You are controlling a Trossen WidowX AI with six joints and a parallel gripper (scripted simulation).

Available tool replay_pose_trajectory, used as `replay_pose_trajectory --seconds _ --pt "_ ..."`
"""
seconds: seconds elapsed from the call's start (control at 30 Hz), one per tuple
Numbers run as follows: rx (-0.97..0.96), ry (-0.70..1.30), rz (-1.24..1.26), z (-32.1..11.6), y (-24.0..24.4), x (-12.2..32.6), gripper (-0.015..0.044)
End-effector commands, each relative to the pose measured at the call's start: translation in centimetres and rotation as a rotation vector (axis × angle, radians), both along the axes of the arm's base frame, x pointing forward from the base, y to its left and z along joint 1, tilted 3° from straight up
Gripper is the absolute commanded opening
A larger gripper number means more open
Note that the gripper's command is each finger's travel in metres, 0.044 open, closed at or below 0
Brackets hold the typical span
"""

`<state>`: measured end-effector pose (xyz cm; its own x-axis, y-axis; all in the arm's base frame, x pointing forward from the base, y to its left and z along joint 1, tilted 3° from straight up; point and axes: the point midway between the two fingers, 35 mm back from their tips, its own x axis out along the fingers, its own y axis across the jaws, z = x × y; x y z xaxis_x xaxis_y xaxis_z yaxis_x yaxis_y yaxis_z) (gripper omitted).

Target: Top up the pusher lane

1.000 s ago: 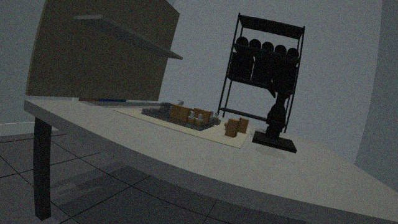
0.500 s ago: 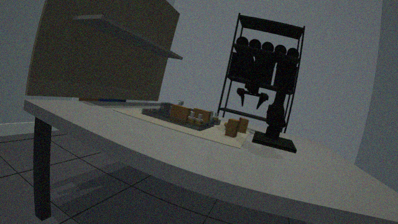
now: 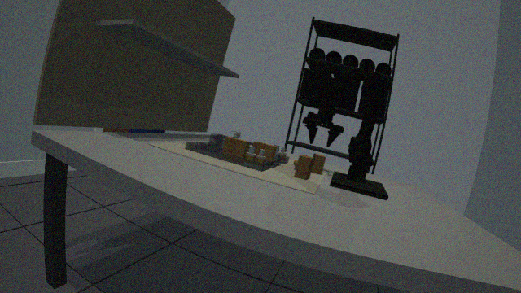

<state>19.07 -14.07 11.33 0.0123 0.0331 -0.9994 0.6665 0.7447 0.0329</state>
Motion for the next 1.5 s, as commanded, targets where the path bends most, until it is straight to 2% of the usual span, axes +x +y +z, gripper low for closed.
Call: replay_pose_trajectory --seconds 0.0,0.47,1.33,1.47 --pt "0.011 0.001 0.017 -0.9 0.3 0.0 0.044" --pt "0.011 0.001 0.017 -4.4 0.4 -0.1 0.044" --pt "0.011 0.001 0.017 -7.6 0.5 0.0 0.044" --pt "0.011 0.001 0.017 -7.6 0.5 0.0 0.0335"
